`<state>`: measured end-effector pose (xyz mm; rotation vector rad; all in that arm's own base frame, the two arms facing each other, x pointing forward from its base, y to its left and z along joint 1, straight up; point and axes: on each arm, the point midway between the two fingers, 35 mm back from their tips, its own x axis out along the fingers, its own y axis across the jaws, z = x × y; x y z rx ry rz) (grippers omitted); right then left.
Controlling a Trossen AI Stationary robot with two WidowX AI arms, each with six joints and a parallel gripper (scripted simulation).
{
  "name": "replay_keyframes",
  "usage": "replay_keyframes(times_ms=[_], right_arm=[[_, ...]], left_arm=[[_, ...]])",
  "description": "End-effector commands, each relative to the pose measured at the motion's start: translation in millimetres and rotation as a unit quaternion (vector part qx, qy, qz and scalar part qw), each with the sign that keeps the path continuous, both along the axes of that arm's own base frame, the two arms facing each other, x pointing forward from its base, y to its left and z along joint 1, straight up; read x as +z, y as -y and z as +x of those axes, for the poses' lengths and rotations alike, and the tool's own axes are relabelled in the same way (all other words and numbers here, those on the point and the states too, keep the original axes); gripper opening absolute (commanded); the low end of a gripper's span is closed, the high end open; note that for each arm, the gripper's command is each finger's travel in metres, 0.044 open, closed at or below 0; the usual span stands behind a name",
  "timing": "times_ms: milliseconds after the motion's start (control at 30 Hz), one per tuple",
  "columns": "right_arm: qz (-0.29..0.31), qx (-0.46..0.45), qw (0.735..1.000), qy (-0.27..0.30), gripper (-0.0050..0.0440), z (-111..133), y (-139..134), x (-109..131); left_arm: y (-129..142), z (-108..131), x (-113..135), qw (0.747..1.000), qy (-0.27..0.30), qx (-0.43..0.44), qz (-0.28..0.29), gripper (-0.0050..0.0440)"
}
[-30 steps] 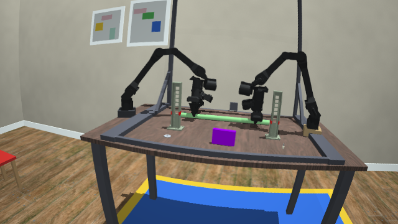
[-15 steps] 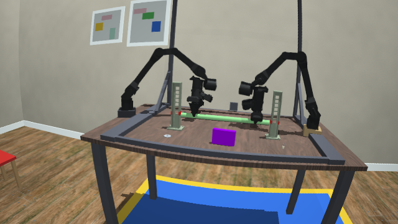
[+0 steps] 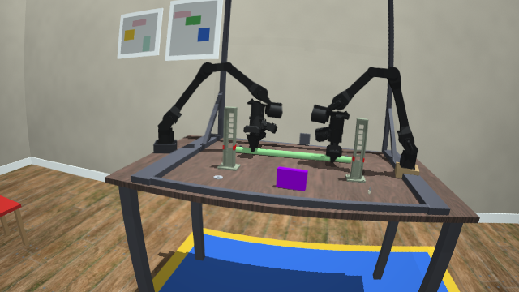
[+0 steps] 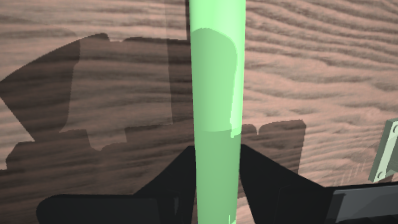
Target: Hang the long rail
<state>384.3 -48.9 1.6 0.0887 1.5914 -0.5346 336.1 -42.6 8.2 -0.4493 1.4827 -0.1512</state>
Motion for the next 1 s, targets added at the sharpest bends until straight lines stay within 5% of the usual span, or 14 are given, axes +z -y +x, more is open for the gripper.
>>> replay_keyframes(times_ms=[0, 67, 233, 367, 533, 700, 967], right_arm=[[-0.002, 0.0, 1.0, 0.014, -0.005, 4, 1, 9], [-0.002, 0.0, 1.0, 0.014, -0.005, 4, 1, 9], [-0.002, 0.0, 1.0, 0.014, -0.005, 4, 1, 9], [-0.002, 0.0, 1.0, 0.014, -0.005, 4, 1, 9], [-0.002, 0.0, 1.0, 0.014, -0.005, 4, 1, 9], [-0.002, 0.0, 1.0, 0.014, -0.005, 4, 1, 9], [-0.002, 0.0, 1.0, 0.014, -0.005, 4, 1, 9]], left_arm=[[-13, 3, 24, 1.0, 0.014, 0.005, 0.009, 0.0399], [-18, 1, 39, 1.0, 0.014, 0.005, 0.009, 0.044], [-26, -1, 58, 1.0, 0.014, 0.005, 0.01, 0.044], [-23, -1, 49, 1.0, -0.007, 0.007, 0.025, 0.0344], [-14, 5, 45, 0.993, -0.036, 0.013, 0.11, 0.0225], [2, 13, 45, 0.972, -0.049, 0.022, 0.228, 0.0225], [22, 8, 36, 0.95, -0.064, 0.018, 0.305, 0.0225]])
